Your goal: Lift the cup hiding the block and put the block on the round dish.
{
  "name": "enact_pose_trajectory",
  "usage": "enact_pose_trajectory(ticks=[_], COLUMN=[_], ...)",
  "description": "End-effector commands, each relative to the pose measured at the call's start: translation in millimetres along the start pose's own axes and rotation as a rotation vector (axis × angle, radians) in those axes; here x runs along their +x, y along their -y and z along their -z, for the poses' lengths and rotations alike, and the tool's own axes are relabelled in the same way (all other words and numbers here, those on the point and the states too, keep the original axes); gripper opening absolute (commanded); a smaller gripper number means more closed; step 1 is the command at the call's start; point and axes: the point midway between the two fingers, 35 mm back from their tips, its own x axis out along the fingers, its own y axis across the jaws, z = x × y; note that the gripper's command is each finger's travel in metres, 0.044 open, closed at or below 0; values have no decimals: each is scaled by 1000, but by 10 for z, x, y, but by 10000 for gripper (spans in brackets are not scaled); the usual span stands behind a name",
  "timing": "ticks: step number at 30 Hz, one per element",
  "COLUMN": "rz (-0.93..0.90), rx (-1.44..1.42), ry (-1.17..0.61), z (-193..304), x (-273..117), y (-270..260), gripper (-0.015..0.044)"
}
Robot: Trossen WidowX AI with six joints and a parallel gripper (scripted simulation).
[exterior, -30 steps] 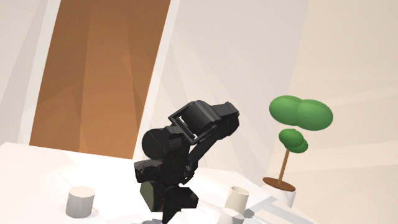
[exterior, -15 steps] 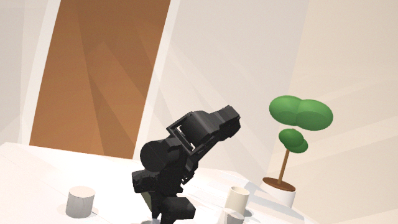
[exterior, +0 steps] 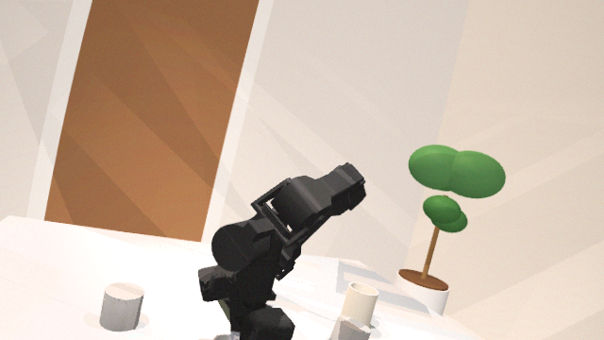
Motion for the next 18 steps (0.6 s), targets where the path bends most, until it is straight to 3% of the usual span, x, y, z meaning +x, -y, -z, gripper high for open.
enact_pose_trajectory(ticks=[1, 3, 7, 18], rz=[-5, -5, -8, -33], rx=[2, 2, 7, 48], ry=[1, 1, 2, 15], z=[8, 8, 2, -10], x=[-9, -9, -82, -635], y=[-8, -8, -17, -25], gripper=[122, 108, 3, 0])
